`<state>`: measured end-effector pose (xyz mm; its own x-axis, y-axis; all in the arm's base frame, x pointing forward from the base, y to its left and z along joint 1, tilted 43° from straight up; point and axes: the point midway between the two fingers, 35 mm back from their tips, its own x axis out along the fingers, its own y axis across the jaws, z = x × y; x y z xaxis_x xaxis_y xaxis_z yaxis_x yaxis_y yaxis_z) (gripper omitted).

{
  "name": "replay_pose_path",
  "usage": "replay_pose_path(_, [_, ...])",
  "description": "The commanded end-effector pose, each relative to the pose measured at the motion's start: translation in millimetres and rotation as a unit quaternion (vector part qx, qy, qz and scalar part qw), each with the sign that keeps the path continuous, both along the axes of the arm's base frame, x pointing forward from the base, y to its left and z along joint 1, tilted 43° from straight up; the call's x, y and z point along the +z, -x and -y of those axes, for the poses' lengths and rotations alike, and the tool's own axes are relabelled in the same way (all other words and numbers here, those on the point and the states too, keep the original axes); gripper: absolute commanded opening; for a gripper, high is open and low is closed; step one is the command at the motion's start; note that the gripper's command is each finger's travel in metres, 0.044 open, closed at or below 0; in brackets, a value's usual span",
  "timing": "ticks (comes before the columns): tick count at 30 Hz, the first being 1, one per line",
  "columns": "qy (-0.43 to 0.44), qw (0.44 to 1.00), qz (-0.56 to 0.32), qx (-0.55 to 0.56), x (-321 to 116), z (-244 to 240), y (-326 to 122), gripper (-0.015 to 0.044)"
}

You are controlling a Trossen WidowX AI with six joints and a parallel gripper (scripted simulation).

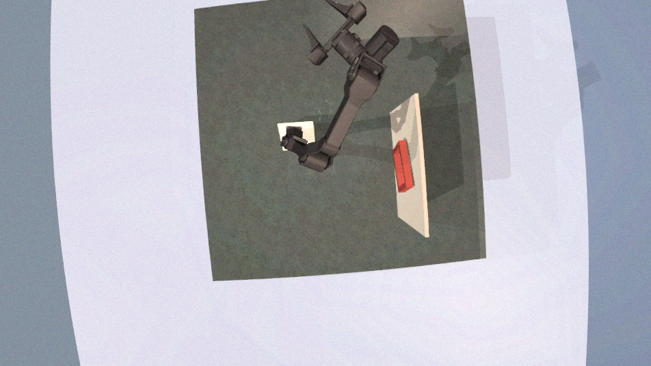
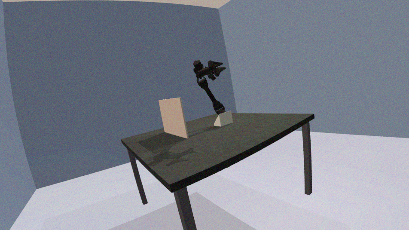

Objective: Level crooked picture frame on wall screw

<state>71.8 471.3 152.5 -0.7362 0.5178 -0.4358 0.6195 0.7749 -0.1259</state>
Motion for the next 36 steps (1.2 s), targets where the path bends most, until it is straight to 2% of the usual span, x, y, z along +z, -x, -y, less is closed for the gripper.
replay_pose_path(1, [-0.003, 1.000, 0.004, -0.001, 1, 1, -1, 0.0374])
replay_pose_path(5, [-0.061, 0.993, 0.097, -0.023, 28, 27, -28, 0.0269])
replay_pose_path(6, [-0.077, 0.989, 0.126, -0.029, 35, 36, -35, 0.0260])
replay_pose_path(12, [-0.150, 0.939, 0.302, -0.066, 74, 94, -74, 0.0260])
replay_pose_path(19, [-0.187, 0.836, 0.506, -0.102, 106, 171, -106, 0.0260])
replay_pose_path(27, [-0.151, 0.675, 0.712, -0.124, 123, 262, -122, 0.0260])
replay_pose_path(36, [-0.019, 0.468, 0.875, -0.122, 120, 359, -120, 0.0260])
